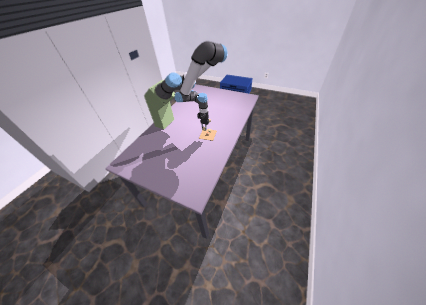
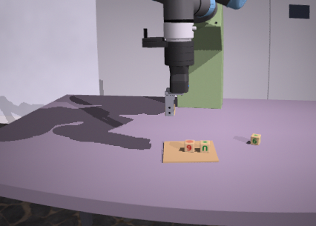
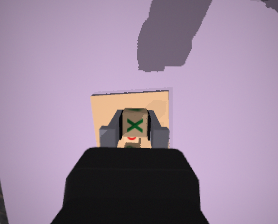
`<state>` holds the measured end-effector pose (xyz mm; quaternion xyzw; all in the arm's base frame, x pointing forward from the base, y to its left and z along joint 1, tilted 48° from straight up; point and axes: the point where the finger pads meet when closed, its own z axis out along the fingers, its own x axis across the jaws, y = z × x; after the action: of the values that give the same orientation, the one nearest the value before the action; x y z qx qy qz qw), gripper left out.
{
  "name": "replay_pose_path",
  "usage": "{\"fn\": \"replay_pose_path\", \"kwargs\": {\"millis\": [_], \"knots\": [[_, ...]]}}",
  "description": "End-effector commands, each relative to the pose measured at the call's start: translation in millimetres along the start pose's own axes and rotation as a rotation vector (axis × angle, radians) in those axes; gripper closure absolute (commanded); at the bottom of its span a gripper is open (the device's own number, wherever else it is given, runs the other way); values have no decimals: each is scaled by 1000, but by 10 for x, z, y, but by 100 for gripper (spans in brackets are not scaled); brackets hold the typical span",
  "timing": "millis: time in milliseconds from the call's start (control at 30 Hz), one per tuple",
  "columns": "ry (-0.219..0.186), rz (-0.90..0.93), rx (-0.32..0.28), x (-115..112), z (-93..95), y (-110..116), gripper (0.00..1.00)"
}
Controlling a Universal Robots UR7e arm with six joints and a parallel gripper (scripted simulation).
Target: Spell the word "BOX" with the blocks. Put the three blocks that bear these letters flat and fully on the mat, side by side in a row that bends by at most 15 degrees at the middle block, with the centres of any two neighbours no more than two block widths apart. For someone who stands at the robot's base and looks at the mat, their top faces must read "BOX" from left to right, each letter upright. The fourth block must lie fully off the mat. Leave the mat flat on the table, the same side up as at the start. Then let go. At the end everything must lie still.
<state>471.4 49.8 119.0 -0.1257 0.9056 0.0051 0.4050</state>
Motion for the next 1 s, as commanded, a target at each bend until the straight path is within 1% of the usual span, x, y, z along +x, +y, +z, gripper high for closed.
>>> {"fn": "replay_pose_path", "kwargs": {"millis": [0, 200, 967], "knots": [[-7, 34, 1, -20, -23, 67, 51], [-10, 49, 1, -29, -34, 99, 51], [-9, 49, 1, -29, -12, 99, 51]]}}
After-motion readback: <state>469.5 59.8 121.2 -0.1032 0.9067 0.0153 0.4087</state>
